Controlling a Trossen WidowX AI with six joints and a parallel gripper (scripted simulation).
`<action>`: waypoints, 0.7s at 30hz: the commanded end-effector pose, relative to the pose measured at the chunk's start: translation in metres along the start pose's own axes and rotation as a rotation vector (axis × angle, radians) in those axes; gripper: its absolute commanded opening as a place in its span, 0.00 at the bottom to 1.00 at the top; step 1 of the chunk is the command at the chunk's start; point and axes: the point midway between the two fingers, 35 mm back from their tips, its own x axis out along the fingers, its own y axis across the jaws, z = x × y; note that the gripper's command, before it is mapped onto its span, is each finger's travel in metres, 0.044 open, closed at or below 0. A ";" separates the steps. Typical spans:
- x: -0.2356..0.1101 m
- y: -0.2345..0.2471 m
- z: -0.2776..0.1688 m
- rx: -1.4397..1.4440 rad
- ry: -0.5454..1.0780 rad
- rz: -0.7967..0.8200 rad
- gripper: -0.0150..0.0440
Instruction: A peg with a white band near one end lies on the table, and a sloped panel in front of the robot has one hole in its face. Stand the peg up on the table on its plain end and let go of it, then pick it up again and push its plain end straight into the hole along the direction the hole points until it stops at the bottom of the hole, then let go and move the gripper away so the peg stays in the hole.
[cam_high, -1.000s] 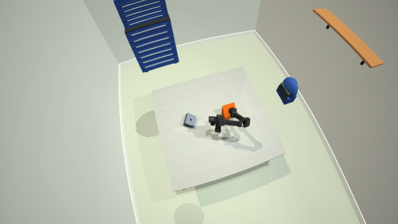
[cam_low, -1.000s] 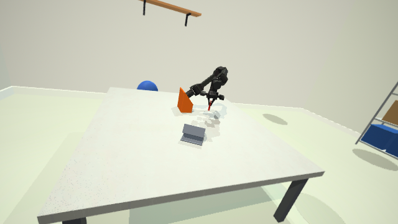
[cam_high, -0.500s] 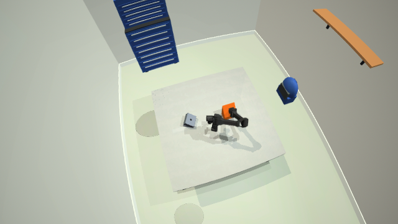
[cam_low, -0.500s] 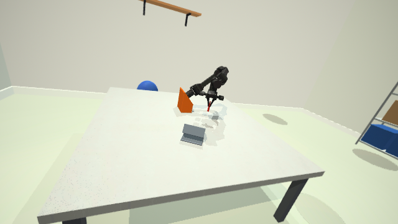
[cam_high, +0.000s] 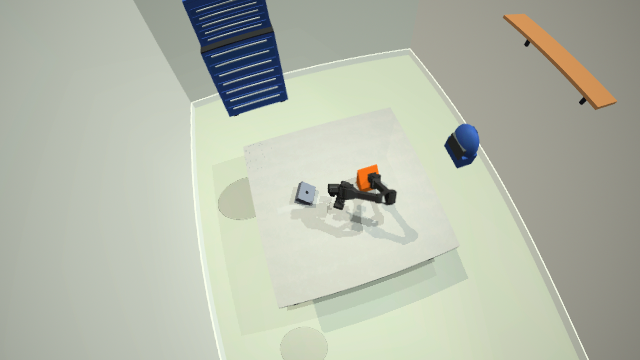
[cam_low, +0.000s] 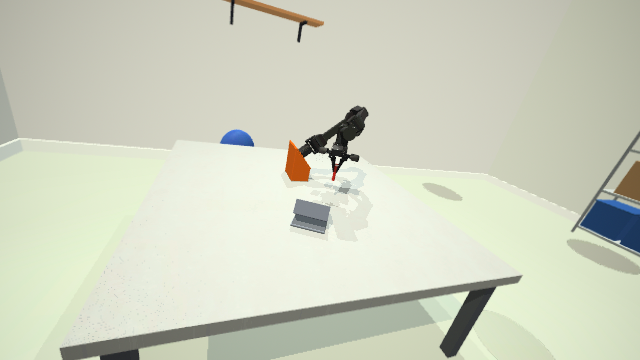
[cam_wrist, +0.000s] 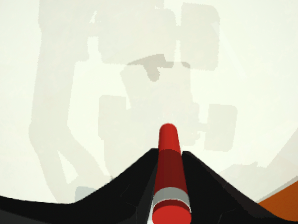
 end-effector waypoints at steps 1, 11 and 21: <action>0.000 0.000 0.012 0.025 -0.025 0.000 0.25; 0.000 -0.002 0.036 0.081 -0.078 0.009 0.25; -0.001 -0.005 0.060 0.138 -0.131 0.021 0.25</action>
